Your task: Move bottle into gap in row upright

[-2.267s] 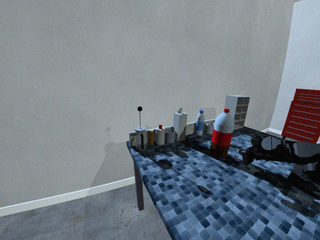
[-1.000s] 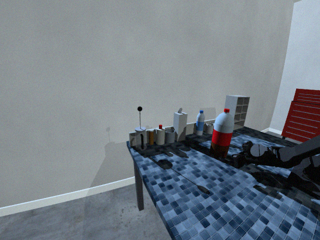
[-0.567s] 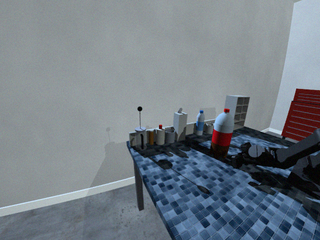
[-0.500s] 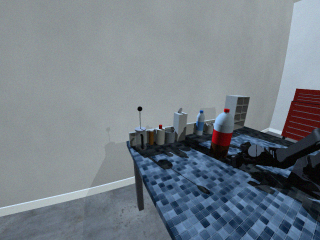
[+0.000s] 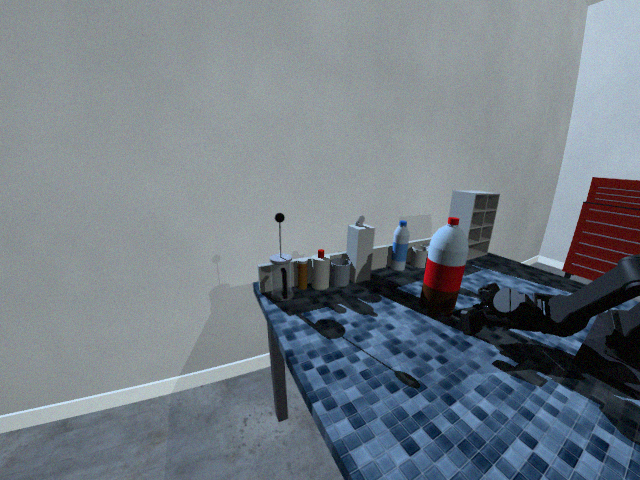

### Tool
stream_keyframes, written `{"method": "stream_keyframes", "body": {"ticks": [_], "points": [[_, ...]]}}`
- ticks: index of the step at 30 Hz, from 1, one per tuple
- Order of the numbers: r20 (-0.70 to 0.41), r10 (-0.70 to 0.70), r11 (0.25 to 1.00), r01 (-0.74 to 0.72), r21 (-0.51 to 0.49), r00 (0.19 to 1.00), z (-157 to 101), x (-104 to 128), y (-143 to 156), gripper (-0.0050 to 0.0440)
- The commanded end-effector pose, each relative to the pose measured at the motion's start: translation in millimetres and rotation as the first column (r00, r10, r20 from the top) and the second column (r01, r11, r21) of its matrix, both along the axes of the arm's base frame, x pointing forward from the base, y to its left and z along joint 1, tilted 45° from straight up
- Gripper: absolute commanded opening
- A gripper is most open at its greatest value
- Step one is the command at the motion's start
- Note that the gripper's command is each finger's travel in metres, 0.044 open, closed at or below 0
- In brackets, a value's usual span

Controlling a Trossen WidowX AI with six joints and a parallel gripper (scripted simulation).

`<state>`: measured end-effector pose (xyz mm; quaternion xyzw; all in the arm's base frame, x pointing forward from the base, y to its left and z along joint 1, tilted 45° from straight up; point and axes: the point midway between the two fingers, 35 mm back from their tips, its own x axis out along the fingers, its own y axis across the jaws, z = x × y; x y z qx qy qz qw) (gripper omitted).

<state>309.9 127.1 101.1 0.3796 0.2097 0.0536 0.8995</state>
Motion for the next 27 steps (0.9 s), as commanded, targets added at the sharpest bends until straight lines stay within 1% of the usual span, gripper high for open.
{"method": "stream_keyframes", "body": {"ticks": [1, 27], "points": [[0.006, 0.004, 1.0, -0.004, -0.003, 1.0, 1.5, 2.2, 0.4, -0.005], [0.012, 0.003, 1.0, -0.003, 0.0, 1.0, 3.7, 9.6, 0.5, -0.005]]}}
